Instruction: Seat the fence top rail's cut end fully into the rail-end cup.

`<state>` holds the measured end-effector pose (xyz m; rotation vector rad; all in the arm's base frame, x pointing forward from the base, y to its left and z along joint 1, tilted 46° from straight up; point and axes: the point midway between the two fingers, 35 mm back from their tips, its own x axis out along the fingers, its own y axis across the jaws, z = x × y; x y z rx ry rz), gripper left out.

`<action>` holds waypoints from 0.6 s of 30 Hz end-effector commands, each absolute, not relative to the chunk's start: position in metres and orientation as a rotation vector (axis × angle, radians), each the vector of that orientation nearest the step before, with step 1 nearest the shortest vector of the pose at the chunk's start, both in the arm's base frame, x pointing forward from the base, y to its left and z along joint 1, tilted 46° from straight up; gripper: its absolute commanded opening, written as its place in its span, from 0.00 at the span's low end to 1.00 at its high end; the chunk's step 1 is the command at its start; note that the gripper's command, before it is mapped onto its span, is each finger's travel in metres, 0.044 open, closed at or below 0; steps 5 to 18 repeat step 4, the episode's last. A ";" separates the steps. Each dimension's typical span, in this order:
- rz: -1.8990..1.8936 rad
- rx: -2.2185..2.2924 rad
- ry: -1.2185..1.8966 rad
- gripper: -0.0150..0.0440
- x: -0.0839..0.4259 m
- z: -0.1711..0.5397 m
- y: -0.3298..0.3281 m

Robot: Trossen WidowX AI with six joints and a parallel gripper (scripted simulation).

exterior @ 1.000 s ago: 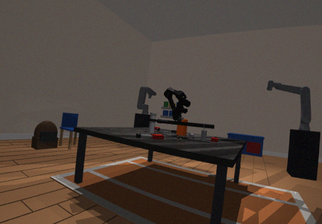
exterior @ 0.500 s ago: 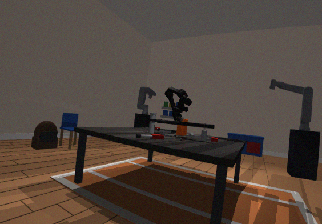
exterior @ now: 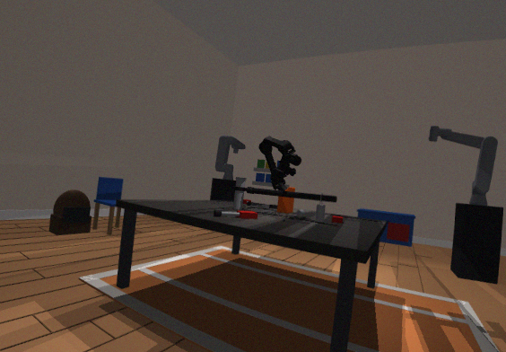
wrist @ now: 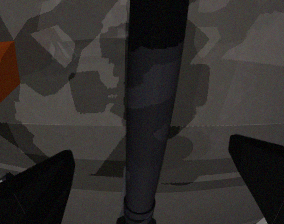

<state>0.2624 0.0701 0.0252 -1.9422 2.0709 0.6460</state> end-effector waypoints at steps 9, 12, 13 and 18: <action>0.656 -1.939 2.076 1.00 0.262 0.025 0.070; 0.656 -1.939 2.076 1.00 0.262 0.025 0.070; 0.656 -1.939 2.076 1.00 0.262 0.025 0.070; 0.656 -1.939 2.076 1.00 0.262 0.025 0.070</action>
